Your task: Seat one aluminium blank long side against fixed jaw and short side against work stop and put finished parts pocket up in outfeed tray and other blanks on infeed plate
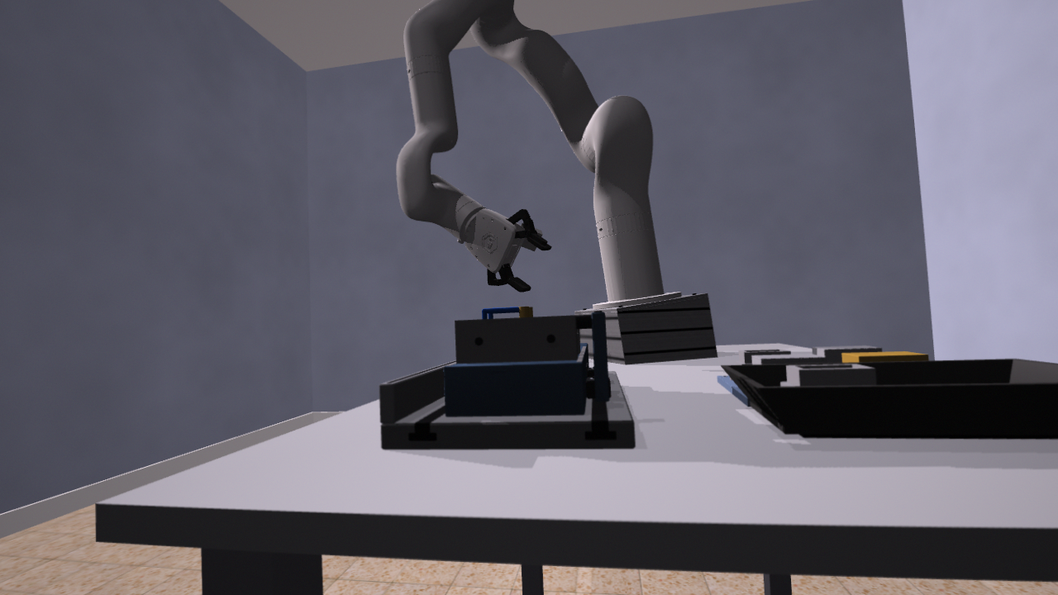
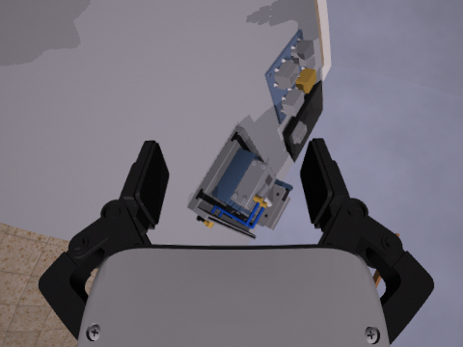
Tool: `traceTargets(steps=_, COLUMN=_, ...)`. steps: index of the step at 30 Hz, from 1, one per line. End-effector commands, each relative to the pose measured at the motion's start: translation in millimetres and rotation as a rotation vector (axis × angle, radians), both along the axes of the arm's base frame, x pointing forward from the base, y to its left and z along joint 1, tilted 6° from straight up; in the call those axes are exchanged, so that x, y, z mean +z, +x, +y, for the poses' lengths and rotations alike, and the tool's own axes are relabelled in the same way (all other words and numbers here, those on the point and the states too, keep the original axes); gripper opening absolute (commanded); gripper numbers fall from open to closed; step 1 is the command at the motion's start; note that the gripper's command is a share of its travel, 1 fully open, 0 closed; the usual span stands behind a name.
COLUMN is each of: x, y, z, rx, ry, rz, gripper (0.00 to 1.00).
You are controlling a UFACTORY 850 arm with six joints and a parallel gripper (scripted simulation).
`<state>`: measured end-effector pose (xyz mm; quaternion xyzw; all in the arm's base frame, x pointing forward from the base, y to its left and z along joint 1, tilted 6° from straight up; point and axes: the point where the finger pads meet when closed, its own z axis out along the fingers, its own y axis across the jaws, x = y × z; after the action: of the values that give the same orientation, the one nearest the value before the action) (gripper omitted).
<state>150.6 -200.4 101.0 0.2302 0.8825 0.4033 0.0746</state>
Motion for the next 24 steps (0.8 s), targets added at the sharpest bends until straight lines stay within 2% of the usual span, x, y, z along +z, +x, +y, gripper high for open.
traceTargets(steps=1, x=0.2, y=0.1, z=-0.4, rx=0.000, ry=-0.001, rz=0.000, gripper=1.00)
traceTargets(steps=24, x=0.3, y=2.6, z=-2.0, rx=0.030, ry=-0.014, rz=-0.012, gripper=1.00)
